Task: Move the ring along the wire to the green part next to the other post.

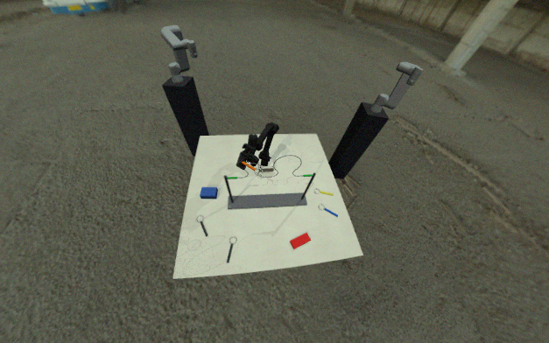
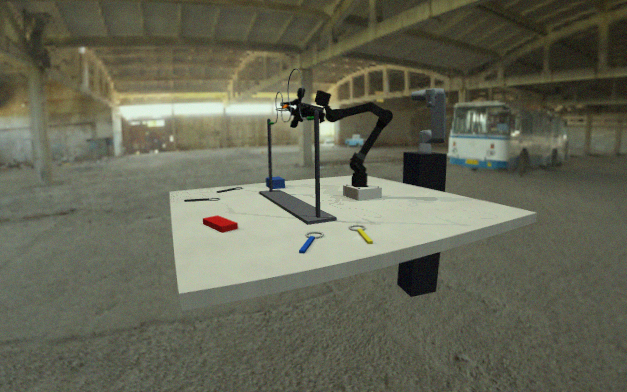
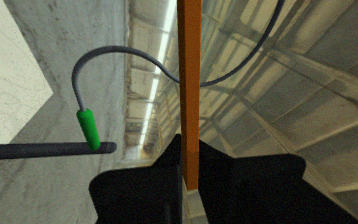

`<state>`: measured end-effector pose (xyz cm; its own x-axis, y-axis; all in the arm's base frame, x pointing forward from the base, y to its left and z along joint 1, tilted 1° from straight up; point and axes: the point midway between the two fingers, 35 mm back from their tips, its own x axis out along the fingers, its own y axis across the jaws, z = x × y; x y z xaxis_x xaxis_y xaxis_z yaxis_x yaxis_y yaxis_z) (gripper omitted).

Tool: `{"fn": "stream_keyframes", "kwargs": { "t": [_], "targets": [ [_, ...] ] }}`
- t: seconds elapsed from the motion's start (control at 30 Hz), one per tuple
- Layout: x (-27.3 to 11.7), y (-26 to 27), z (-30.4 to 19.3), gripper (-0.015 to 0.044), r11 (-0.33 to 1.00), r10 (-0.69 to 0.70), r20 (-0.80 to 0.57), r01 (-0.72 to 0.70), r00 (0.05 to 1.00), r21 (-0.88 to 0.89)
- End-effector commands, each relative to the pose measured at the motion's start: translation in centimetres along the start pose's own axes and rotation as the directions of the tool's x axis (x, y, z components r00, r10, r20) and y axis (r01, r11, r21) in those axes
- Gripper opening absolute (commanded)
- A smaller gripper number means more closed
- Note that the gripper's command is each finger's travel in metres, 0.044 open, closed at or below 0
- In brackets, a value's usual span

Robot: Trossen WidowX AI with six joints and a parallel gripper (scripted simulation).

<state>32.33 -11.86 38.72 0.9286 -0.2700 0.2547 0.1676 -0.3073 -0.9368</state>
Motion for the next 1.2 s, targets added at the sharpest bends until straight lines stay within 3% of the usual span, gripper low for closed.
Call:
{"fn": "stream_keyframes", "kwargs": {
  "t": [0.0, 0.57, 1.17],
  "targets": [
    [-0.2, 1.3, 0.0, -0.0150, 0.998, 0.039, -0.010, -0.038, 0.999, 0.058],
    [-1.6, 6.8, 1.3, -0.0150, 0.900, 0.232, -0.010, -0.211, 0.973, 0.381],
    [-4.4, 11.7, 4.9, -0.0150, 0.621, 0.433, 0.072, -0.356, 0.898, 0.698]
  ]
}}
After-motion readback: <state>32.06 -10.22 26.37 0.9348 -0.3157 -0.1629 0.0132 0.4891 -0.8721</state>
